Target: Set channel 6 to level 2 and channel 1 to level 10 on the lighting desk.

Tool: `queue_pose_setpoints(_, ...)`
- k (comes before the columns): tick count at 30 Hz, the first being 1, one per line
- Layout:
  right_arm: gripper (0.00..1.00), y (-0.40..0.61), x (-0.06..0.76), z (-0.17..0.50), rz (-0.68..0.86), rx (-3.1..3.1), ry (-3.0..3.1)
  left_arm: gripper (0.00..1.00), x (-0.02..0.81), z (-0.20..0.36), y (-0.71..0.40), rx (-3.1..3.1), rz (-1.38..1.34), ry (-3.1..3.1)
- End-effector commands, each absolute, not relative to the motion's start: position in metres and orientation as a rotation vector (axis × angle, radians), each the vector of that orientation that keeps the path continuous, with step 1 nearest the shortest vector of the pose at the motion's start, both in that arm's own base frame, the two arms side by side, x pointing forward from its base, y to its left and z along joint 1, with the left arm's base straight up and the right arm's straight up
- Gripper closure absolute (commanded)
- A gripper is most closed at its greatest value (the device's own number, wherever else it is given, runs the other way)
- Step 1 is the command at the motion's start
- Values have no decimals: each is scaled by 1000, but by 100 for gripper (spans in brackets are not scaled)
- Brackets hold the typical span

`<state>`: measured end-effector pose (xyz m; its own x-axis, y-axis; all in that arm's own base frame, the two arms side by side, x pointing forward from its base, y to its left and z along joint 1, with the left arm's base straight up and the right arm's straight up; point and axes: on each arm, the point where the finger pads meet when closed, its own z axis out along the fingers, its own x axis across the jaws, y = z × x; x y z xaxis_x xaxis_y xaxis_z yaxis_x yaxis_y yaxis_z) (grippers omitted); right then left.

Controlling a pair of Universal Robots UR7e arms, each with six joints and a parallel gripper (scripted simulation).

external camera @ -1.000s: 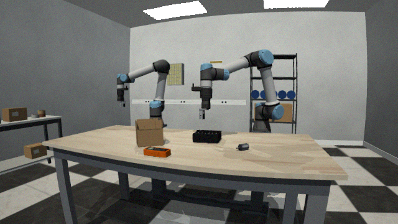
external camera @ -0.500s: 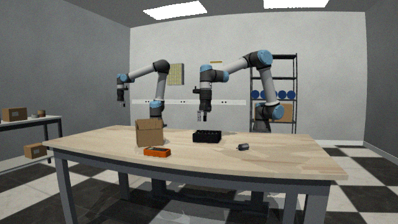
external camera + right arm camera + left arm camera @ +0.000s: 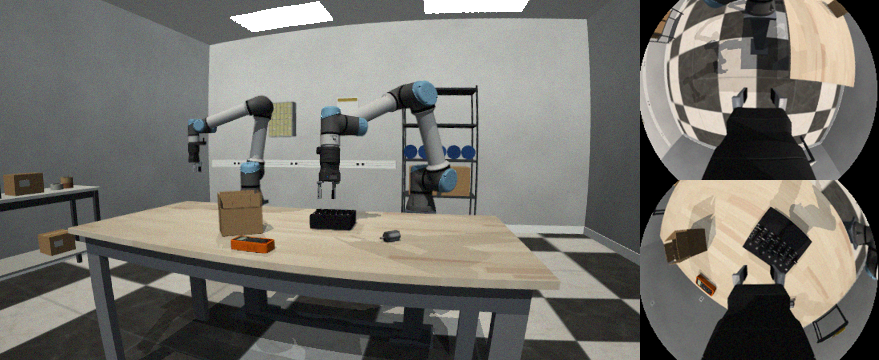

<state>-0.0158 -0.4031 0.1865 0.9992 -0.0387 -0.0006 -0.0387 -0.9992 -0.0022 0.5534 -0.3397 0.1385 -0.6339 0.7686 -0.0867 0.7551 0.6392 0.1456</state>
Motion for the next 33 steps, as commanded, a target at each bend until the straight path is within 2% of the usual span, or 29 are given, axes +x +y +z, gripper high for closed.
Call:
queue_pose_setpoints(1, 0, -404, -16, 187, 0, -3141, 61, 0, 557, 137, -337, 1425, 155, 2632)
queue_pose_setpoints(13, 0, -404, -16, 187, 0, -3141, 61, 0, 568, 130, -328, 1792, 208, 2398)
queue_pose_setpoints(33, 0, -404, -16, 187, 0, -3141, 61, 0, 575, 126, -322, 1996, 241, 2236)
